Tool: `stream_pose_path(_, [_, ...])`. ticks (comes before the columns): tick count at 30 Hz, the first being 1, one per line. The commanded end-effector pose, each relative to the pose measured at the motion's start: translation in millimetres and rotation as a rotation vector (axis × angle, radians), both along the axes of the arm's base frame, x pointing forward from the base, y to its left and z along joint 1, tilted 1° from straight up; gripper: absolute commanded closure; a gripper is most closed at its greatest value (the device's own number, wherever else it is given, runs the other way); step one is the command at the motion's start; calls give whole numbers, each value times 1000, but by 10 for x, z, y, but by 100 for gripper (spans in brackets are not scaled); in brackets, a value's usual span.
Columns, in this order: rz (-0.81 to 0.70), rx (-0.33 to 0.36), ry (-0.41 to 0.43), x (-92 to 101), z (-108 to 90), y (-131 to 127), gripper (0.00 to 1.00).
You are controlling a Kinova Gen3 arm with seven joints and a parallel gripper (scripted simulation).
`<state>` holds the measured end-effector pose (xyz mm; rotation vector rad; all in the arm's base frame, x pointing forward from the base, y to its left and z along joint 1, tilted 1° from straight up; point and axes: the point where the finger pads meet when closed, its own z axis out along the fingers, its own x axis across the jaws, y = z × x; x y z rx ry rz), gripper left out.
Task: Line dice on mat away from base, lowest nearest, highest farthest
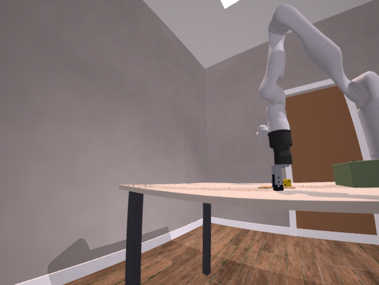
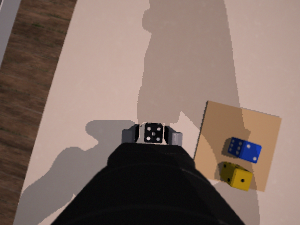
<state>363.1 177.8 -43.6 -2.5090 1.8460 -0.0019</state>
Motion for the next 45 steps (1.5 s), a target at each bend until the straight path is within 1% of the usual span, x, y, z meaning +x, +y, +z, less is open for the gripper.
stream_pose_path(1, [-6,-4,5,-5,-70,-33,13])
stream_pose_path(6, [-6,-4,5,-4,-150,-31,13])
stream_pose_path(10, [-6,-4,5,-4,-177,-31,13])
stream_pose_path(45, [-6,-4,5,-4,-180,-31,13])
